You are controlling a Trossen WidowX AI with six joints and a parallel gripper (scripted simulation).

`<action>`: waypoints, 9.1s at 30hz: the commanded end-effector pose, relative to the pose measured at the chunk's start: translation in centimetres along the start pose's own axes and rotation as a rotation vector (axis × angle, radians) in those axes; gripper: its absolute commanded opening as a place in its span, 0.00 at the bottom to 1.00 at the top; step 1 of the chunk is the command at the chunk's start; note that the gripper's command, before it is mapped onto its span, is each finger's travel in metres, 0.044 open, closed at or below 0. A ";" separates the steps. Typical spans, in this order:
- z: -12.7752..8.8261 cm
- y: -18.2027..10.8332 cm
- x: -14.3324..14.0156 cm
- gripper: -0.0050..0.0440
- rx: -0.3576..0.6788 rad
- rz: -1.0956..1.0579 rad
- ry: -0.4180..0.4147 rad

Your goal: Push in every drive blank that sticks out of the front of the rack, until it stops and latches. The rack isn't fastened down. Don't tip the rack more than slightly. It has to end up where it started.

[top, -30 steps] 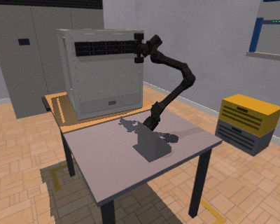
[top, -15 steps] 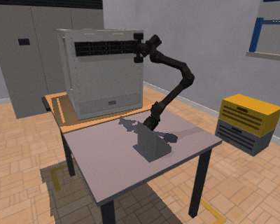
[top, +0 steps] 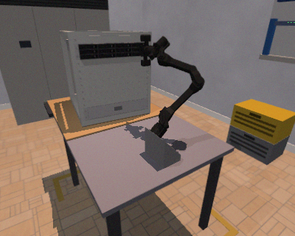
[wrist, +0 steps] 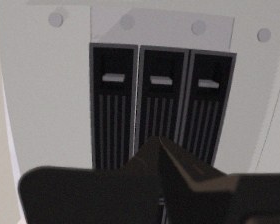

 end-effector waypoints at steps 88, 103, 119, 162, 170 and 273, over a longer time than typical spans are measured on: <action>0.8 0.4 0.3 0.00 -0.007 0.010 0.007; -4.6 0.3 0.2 0.00 -0.007 0.010 0.007; -5.5 -0.6 -3.0 0.00 -0.007 0.010 0.007; -3.0 0.0 -2.5 0.00 -0.007 0.010 0.007; -2.4 0.0 -2.5 0.00 -0.007 0.010 0.007; 1.1 0.1 -2.4 0.00 -0.007 0.010 0.007</action>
Point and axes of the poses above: the point midway between the two fingers, 35 mm back from their tips, its own z axis out along the fingers, its own x axis across the jaws, y = z × x, the point moved 7 cm from there along -z, back along the fingers, and after that the axes turned 7 degrees about -z, right-handed, at the moved point
